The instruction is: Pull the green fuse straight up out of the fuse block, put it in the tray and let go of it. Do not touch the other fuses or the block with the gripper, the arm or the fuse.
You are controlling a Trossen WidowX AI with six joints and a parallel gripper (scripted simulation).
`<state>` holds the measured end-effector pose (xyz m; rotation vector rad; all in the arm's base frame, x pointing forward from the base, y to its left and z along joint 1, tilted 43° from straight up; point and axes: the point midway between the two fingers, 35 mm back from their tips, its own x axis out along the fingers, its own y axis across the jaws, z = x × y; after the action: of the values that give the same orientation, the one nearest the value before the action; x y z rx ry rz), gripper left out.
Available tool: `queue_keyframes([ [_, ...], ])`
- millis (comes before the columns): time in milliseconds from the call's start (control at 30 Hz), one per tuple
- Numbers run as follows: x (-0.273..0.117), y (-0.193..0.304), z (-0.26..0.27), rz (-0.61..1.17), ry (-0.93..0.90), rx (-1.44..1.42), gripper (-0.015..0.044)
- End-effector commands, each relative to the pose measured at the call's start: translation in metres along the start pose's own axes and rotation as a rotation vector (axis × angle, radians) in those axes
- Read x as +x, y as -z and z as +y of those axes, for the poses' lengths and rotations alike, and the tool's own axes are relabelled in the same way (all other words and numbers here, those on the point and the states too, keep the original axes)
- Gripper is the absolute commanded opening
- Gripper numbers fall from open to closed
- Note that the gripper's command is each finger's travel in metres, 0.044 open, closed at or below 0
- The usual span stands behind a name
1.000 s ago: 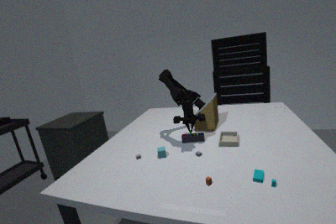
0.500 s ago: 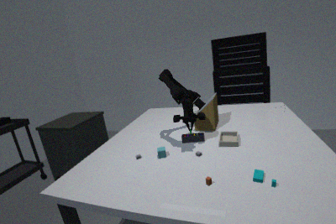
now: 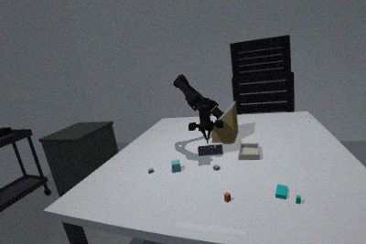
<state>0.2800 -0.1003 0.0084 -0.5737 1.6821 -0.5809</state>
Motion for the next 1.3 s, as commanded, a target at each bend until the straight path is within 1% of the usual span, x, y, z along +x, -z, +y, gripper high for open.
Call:
queue_keyframes([
  [0,-0.007,-0.002,0.0,-0.007,-0.004,0.007,0.0],
  [267,-0.012,-0.006,0.007,-0.009,-0.007,0.006,0.0],
  [767,-0.021,-0.039,0.088,-0.019,-0.028,0.003,0.0],
  [1267,-0.02,-0.048,0.178,-0.015,-0.025,0.005,0.0],
])
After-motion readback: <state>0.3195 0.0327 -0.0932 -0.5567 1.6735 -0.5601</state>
